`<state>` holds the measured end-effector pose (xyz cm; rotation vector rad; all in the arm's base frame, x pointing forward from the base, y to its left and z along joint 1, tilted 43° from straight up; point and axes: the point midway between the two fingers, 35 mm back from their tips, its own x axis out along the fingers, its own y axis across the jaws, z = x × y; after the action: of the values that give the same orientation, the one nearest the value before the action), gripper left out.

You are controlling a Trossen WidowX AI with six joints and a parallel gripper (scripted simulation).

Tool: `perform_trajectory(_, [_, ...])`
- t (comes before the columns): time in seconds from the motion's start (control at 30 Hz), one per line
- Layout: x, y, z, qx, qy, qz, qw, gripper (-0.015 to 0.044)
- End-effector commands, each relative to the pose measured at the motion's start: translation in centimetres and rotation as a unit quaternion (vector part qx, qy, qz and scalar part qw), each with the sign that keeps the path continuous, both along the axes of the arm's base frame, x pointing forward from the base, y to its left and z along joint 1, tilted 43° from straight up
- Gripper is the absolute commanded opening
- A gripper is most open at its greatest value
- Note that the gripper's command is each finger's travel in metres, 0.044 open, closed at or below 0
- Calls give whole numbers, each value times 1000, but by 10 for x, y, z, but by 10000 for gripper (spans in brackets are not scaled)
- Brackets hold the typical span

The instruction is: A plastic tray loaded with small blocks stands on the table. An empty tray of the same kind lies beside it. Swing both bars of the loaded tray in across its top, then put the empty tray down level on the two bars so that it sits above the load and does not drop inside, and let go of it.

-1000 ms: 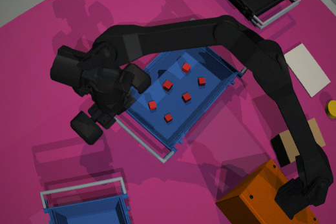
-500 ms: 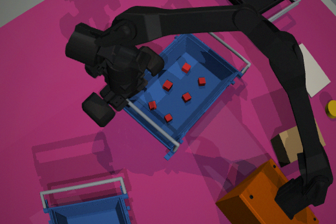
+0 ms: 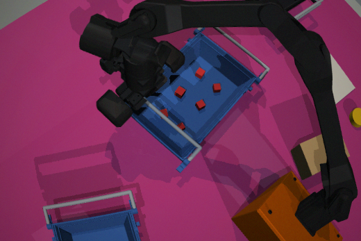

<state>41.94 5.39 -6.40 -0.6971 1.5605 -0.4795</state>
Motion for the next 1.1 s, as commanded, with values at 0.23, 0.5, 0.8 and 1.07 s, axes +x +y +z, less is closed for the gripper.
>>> perform_trajectory(0.23, [1, 10, 6, 1, -3, 4, 1000, 82])
perform_trajectory(0.5, [1, 10, 6, 1, -3, 4, 1000, 82])
perform_trajectory(0.8, [1, 10, 6, 1, -3, 4, 1000, 82])
perform_trajectory(1.07, [3, 23, 19, 1, 4, 13, 1000, 82])
